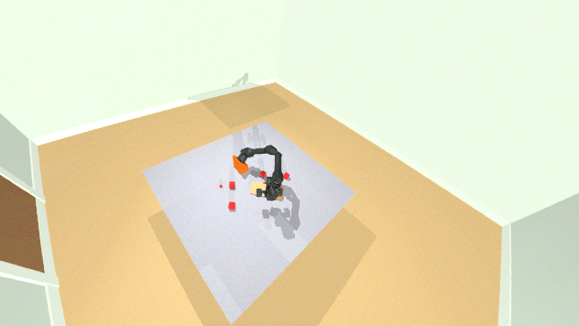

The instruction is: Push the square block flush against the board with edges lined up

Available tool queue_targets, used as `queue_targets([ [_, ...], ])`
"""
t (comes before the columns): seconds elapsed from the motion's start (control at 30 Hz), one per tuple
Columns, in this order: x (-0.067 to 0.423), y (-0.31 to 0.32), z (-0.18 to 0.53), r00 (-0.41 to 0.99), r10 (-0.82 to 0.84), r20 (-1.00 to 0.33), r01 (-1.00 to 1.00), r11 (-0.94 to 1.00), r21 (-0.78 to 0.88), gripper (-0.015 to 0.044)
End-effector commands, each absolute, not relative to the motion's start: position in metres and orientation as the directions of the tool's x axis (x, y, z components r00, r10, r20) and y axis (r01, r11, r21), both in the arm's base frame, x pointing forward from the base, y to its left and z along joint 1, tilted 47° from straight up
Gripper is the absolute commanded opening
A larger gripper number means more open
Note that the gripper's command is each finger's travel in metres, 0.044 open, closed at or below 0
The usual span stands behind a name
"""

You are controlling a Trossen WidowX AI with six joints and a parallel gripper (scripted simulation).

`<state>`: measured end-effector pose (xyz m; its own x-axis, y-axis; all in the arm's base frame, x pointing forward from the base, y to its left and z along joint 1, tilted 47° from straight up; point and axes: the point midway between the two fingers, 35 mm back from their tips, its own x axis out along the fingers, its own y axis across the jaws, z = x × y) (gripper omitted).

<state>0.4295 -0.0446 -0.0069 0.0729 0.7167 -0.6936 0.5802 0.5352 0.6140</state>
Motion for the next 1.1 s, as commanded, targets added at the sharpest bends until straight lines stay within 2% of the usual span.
queue_targets([
  [0.0, 0.411, -0.052, -0.012, 0.071, 0.712, -0.699, 0.485, 0.588, 0.648, 0.0],
  [0.53, 0.32, -0.068, -0.033, 0.062, 0.708, -0.703, -0.032, 0.706, 0.708, 0.0],
  [1.07, 0.219, -0.051, -0.046, 0.052, 0.72, -0.692, -0.545, 0.601, 0.584, 0.0],
])
